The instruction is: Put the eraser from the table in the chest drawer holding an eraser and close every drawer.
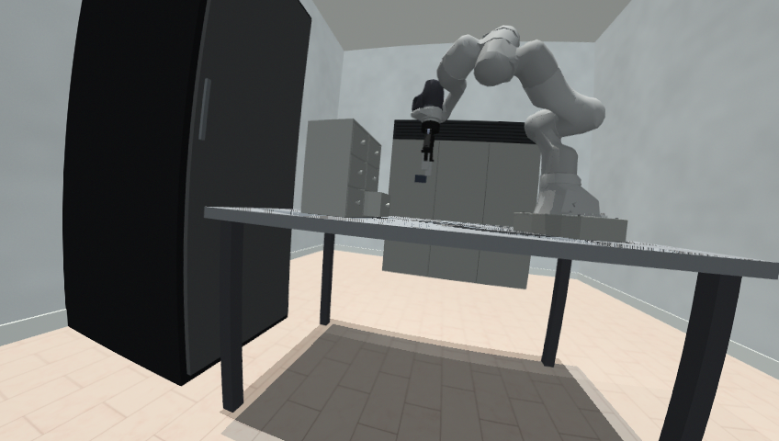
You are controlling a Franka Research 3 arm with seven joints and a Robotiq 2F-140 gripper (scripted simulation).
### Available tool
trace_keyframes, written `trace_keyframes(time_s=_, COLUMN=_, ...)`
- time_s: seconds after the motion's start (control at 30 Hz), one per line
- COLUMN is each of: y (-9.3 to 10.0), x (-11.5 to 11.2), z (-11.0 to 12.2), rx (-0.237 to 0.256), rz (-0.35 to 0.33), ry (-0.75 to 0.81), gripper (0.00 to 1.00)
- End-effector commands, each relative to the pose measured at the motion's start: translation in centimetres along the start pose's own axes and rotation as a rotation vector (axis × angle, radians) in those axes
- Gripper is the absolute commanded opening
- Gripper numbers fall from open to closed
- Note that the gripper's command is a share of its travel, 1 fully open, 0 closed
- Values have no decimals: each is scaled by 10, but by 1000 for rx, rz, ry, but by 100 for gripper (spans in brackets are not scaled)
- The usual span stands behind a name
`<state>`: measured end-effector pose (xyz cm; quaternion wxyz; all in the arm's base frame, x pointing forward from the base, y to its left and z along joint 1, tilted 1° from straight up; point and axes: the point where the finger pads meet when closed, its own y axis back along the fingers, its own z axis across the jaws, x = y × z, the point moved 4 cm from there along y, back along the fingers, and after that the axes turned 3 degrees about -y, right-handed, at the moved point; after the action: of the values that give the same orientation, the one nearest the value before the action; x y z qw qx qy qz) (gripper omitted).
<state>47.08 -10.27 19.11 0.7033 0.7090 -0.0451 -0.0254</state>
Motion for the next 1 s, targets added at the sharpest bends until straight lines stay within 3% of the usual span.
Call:
trace_keyframes(time_s=0.0, y=0, x=-1, z=-1, rx=4, rz=-8, ry=-28, gripper=100)
trace_keyframes(time_s=0.97, y=2, x=-3, z=-1, rx=2, rz=-3, ry=-23, gripper=100)
